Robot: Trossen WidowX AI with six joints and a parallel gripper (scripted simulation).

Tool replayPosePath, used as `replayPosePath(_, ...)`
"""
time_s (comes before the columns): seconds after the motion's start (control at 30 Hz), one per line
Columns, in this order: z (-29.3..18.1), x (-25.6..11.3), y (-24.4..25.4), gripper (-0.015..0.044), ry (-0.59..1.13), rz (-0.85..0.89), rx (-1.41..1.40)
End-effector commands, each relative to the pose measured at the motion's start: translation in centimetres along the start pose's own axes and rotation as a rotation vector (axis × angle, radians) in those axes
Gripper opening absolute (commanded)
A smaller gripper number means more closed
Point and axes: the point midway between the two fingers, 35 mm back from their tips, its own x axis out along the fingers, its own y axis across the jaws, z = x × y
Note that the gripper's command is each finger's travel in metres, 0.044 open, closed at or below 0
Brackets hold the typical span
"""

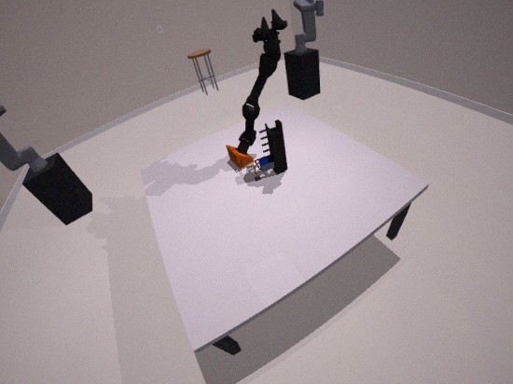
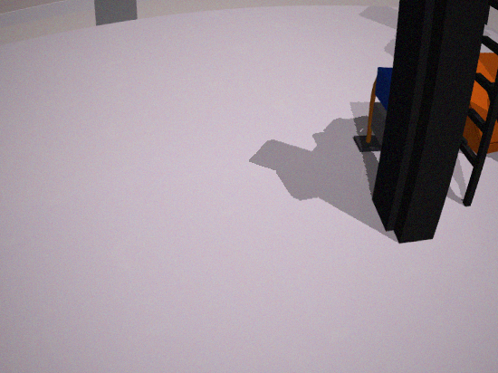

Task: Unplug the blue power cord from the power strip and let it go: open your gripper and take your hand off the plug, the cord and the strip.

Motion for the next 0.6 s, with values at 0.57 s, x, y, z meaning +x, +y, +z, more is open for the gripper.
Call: replayPosePath(0.57,-15.6,3.0,17.3,0.016,0.54,0.288,0.083)
